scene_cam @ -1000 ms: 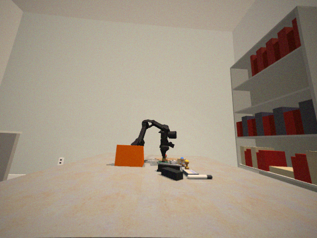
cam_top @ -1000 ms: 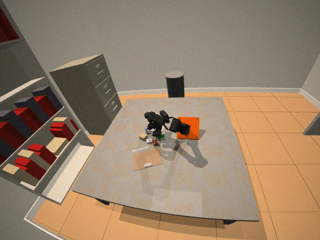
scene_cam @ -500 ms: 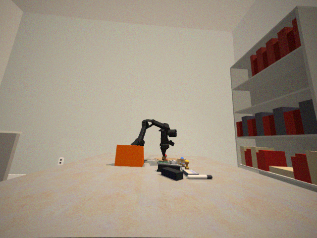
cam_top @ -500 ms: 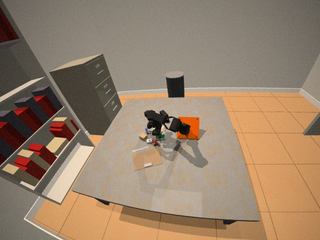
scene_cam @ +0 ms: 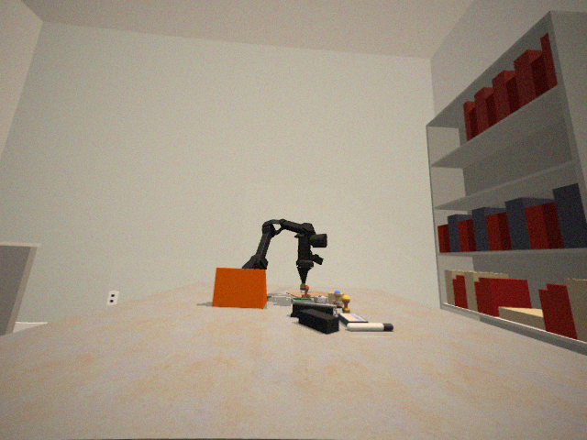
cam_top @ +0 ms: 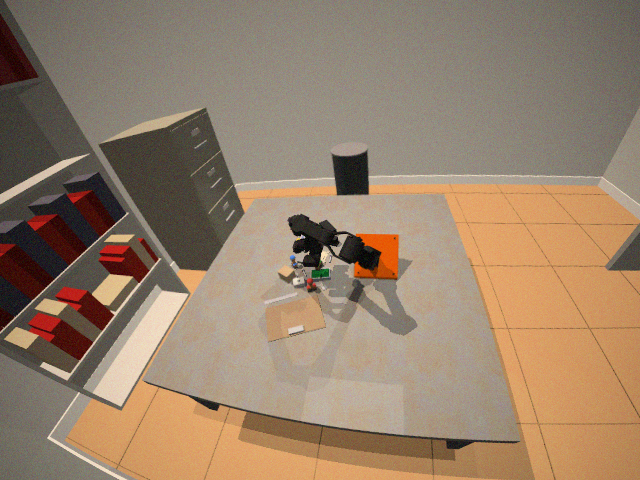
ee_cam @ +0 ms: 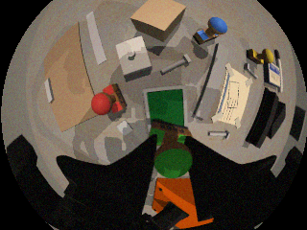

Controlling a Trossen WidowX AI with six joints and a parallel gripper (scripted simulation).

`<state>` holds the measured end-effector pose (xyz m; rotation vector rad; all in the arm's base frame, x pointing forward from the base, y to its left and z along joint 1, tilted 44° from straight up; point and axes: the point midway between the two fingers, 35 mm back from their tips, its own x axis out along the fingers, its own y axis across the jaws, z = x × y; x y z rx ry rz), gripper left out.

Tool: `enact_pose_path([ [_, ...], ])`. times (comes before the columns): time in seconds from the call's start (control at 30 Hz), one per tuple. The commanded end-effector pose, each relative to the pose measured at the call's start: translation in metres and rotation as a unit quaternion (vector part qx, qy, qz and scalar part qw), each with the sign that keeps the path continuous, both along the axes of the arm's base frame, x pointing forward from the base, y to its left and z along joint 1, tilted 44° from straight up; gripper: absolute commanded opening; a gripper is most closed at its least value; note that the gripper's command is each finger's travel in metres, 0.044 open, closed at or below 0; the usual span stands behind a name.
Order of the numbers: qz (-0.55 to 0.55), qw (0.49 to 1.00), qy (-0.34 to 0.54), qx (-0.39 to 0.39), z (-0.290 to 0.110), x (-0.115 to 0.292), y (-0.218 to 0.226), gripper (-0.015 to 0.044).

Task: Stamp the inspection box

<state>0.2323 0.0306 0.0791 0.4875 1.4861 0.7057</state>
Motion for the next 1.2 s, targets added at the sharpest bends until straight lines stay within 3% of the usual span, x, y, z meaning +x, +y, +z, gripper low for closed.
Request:
enact_pose_path([
  [0.0, 0.003, 1.0, -0.004, -0.003, 0.006, 0.001, -0.006, 0.0],
  [0.23, -0.005, 1.0, 0.004, -0.004, 0.009, 0.003, -0.011, 0.0],
  [0.6, -0.138, 0.982, 0.129, -0.018, -0.009, 0.023, -0.033, 0.0],
  [1.17, -0.336, 0.887, 0.313, -0.037, -0.045, 0.049, -0.07, 0.0],
])
